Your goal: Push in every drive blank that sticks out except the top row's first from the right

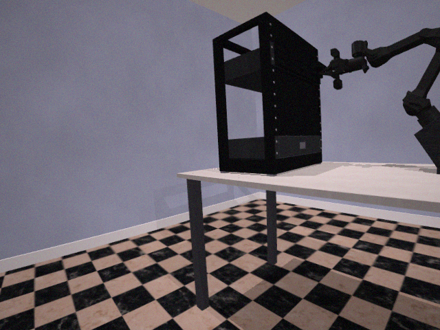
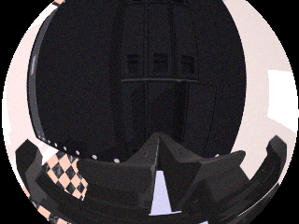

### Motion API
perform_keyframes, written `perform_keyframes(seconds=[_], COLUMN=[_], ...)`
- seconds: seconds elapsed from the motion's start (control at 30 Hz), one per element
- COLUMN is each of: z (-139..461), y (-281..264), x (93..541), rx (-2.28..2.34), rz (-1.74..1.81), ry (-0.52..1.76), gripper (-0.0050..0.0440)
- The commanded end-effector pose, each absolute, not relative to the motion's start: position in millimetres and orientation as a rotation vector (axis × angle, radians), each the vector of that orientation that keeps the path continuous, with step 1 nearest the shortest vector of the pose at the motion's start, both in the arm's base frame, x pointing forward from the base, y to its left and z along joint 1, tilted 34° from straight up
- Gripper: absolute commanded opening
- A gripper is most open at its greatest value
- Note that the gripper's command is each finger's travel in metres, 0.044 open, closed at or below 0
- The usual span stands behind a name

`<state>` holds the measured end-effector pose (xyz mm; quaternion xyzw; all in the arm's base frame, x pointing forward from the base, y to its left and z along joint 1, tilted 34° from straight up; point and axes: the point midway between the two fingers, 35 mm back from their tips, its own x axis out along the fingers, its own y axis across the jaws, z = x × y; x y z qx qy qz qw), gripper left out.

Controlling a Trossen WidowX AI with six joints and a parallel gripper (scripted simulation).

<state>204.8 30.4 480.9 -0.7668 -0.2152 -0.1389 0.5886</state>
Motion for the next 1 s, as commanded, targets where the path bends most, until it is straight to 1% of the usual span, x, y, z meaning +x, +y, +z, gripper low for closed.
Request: perform_keyframes(seconds=[0.0, 0.97], z=[491.9, 494.7], y=[29.6, 29.6], x=[197.5, 199.4], rx=[-1.782, -1.782], rz=[-0.356, -0.356], ry=[-0.521, -0.521], gripper=[0.0000, 0.0000])
